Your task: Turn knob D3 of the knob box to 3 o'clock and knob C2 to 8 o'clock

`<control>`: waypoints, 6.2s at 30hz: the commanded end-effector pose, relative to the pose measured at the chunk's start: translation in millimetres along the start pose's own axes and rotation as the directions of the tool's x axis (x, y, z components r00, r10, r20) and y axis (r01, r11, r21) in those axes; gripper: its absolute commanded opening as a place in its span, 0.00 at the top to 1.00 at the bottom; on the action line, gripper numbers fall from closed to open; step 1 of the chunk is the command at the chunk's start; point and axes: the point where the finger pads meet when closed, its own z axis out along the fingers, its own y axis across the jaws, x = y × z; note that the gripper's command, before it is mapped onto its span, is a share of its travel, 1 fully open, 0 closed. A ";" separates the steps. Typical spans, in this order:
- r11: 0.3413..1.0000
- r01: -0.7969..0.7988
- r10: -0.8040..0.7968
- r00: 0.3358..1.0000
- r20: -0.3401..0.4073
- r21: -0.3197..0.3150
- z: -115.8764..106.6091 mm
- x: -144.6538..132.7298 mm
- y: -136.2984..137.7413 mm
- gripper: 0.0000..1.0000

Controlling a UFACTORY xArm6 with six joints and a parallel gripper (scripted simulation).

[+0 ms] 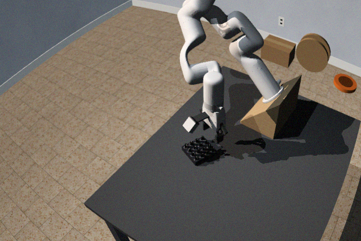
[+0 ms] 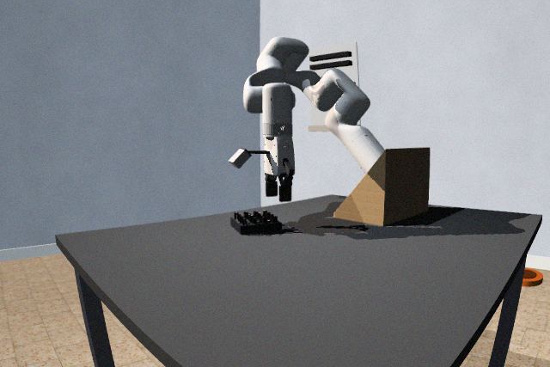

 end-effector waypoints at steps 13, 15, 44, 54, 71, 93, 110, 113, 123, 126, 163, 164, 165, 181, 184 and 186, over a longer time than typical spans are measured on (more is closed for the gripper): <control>1.000 -0.001 0.001 1.000 -0.002 0.002 -0.9 1.0 -0.3 0.00; 1.000 0.001 -0.001 1.000 -0.002 0.002 -0.9 1.1 -0.3 0.00; 0.696 0.719 -0.719 0.695 -0.003 -0.002 -11.6 41.2 11.6 0.00; 0.479 0.878 -0.878 0.479 -0.002 -0.002 -15.3 54.2 16.3 0.00; 0.089 0.996 -0.996 0.089 -0.002 -0.003 -20.8 73.6 24.3 0.00; 0.088 0.996 -0.996 0.088 -0.002 -0.003 -20.8 73.6 24.3 0.81; 0.088 0.996 -0.996 0.088 -0.002 -0.003 -20.8 73.6 24.3 0.81; 0.088 0.996 -0.996 0.088 -0.002 -0.003 -20.4 73.6 24.3 0.81; 0.088 0.996 -0.996 0.088 -0.002 -0.003 -16.7 73.6 24.3 0.81; 0.088 0.996 -0.996 0.088 -0.002 -0.003 -14.2 73.7 24.4 0.81; 0.088 0.996 -0.996 0.088 -0.001 -0.003 21.5 74.0 24.6 0.81; 0.088 0.996 -0.996 0.088 -0.001 -0.003 21.9 74.0 24.6 0.81; 0.088 0.996 -0.996 0.088 -0.001 -0.003 22.2 74.0 24.6 0.81; 0.088 0.996 -0.996 0.088 -0.001 -0.003 23.0 74.0 24.6 0.81; 0.088 0.996 -0.996 0.088 -0.001 -0.003 23.0 74.0 24.6 0.81; 0.088 0.996 -0.996 0.088 -0.001 -0.003 23.0 74.0 24.6 0.81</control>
